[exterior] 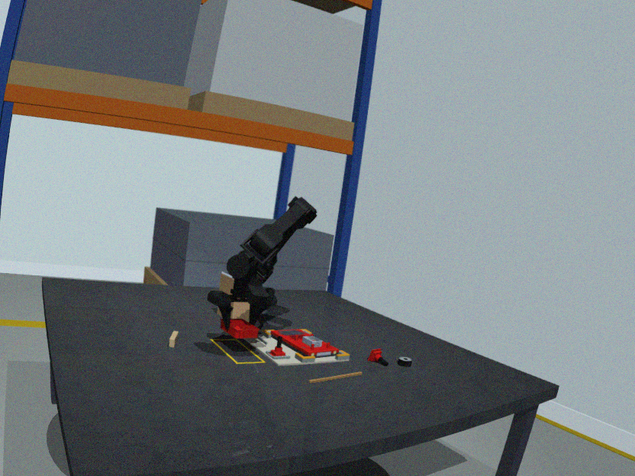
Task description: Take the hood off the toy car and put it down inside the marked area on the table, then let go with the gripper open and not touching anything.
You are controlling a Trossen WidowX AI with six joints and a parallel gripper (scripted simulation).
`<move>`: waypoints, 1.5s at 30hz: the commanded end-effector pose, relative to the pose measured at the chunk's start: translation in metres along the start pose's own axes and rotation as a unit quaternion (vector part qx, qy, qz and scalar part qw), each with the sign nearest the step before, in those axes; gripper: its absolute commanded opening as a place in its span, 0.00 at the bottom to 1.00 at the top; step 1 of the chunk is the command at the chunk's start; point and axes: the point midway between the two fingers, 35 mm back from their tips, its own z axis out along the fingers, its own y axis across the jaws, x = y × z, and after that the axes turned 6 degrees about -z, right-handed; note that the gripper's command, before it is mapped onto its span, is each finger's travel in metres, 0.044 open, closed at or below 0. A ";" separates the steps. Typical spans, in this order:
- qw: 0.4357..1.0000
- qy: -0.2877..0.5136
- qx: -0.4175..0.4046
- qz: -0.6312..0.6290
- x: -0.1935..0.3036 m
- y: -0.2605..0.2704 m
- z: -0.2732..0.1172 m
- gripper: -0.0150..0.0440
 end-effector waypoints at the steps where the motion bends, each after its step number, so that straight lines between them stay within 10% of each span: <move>1: 1.000 0.002 -0.005 0.005 0.002 0.001 0.007 0.25; 45: 1.000 0.001 -0.007 0.005 0.004 0.003 0.036 0.25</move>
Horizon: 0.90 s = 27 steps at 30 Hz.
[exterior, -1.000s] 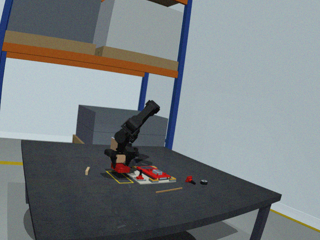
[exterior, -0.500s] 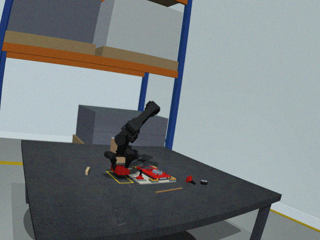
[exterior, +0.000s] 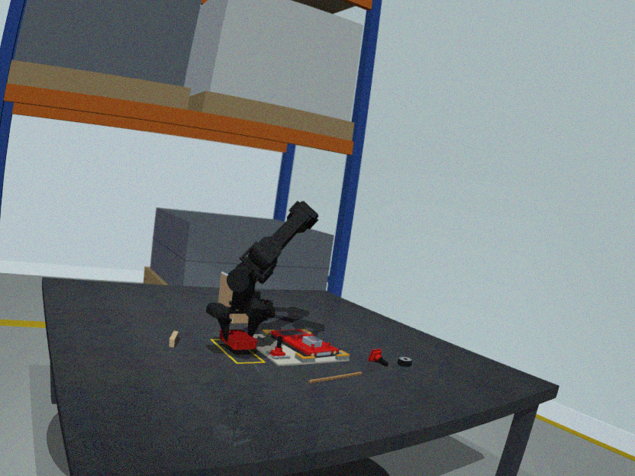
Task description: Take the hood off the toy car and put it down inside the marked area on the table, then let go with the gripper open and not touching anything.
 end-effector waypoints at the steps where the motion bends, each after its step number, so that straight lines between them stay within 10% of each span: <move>1: 1.000 0.000 -0.003 0.004 0.001 0.000 0.002 0.25; 27: 1.000 -0.001 -0.003 0.004 0.001 0.000 0.015 0.25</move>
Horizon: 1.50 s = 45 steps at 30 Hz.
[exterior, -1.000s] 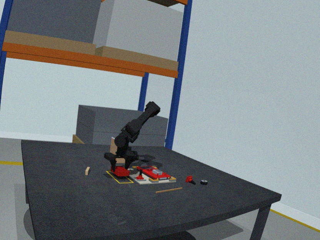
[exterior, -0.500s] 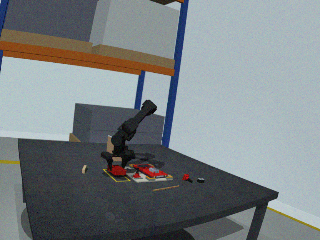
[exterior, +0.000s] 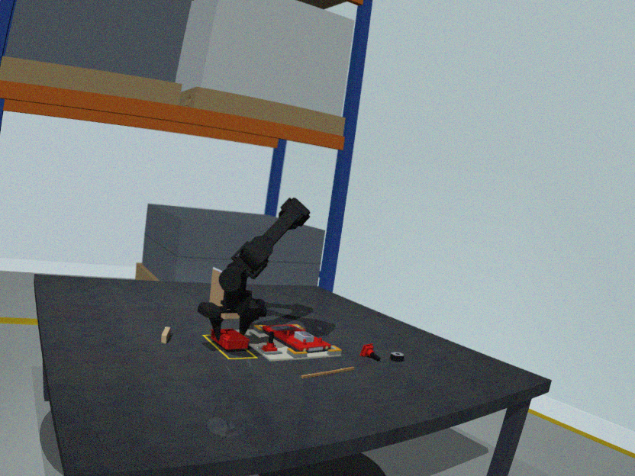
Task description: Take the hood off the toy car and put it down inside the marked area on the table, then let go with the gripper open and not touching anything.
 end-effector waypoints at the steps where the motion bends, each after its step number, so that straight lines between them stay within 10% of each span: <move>1: 1.000 0.000 -0.004 0.005 0.001 0.000 0.004 0.25; 20: 1.000 0.000 -0.004 0.005 0.001 0.001 0.011 0.25; 37: 1.000 0.001 -0.001 0.000 0.000 0.000 0.006 1.00; 45: 1.000 0.004 -0.005 0.001 0.000 -0.002 -0.064 1.00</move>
